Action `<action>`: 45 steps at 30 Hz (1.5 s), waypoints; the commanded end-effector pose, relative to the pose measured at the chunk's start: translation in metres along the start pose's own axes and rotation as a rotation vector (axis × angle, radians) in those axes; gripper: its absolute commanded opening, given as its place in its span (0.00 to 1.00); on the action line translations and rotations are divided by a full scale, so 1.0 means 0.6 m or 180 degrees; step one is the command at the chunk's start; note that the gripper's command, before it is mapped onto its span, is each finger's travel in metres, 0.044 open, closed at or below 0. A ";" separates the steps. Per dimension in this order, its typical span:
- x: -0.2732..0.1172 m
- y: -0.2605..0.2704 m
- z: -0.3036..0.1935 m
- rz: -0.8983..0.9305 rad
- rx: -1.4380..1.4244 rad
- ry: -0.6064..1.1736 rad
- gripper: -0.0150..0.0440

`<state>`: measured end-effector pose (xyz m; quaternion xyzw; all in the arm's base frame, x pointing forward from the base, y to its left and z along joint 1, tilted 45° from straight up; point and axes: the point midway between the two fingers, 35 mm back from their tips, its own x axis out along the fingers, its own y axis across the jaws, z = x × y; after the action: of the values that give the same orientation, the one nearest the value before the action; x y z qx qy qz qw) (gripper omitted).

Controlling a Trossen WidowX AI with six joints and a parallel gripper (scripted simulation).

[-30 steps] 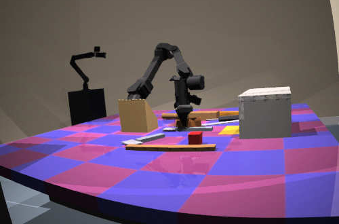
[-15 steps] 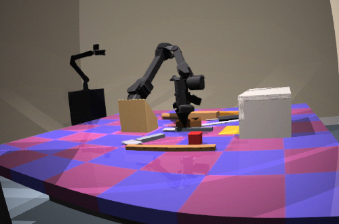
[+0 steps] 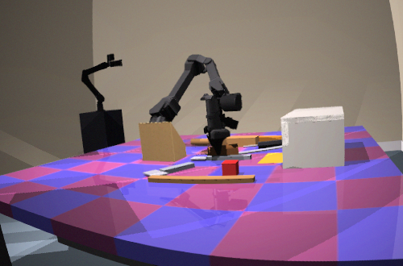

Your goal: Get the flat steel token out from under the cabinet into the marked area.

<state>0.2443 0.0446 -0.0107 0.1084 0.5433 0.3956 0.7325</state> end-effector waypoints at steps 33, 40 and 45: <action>-0.002 -0.059 -0.011 -0.0019 -0.0020 -0.0004 0.25; -0.002 -0.070 -0.015 -0.0021 -0.0022 -0.0003 0.25; -0.003 -0.077 -0.018 -0.0021 -0.0023 -0.0003 0.25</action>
<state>0.2540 0.0143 -0.0386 0.1051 0.5421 0.3968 0.7332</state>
